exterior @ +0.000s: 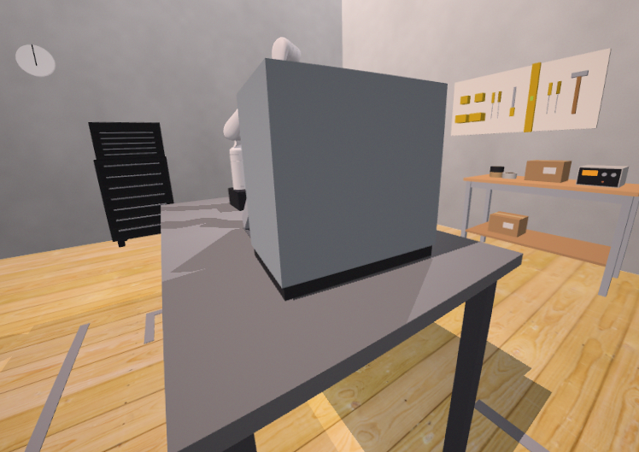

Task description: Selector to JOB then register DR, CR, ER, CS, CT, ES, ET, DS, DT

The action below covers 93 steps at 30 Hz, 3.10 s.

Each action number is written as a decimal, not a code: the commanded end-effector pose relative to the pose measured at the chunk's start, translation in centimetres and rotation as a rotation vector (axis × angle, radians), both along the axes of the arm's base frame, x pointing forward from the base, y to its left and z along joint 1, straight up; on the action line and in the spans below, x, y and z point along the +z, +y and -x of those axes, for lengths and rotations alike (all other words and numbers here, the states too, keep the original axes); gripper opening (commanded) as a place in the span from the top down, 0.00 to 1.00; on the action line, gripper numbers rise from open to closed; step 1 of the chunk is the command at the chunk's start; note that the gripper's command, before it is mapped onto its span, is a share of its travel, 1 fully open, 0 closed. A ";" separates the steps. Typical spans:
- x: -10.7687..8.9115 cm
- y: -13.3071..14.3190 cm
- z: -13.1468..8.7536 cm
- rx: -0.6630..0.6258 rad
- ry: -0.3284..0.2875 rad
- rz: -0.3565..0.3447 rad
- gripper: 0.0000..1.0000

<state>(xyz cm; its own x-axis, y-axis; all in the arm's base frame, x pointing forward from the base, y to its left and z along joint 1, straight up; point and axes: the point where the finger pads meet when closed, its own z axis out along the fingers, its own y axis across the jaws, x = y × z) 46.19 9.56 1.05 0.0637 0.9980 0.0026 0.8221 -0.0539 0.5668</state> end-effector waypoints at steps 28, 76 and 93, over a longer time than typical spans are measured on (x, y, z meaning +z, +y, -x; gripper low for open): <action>0.0 0.0 -0.1 0.000 -0.001 -0.001 0.90; 0.1 0.0 0.0 0.000 -0.001 -0.001 0.90; 2.0 0.1 1.3 0.000 -0.001 -0.001 0.90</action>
<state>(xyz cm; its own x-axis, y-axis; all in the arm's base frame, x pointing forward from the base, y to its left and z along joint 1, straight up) 45.01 9.65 2.79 0.0633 0.9980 0.0028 0.8219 -0.0537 0.5671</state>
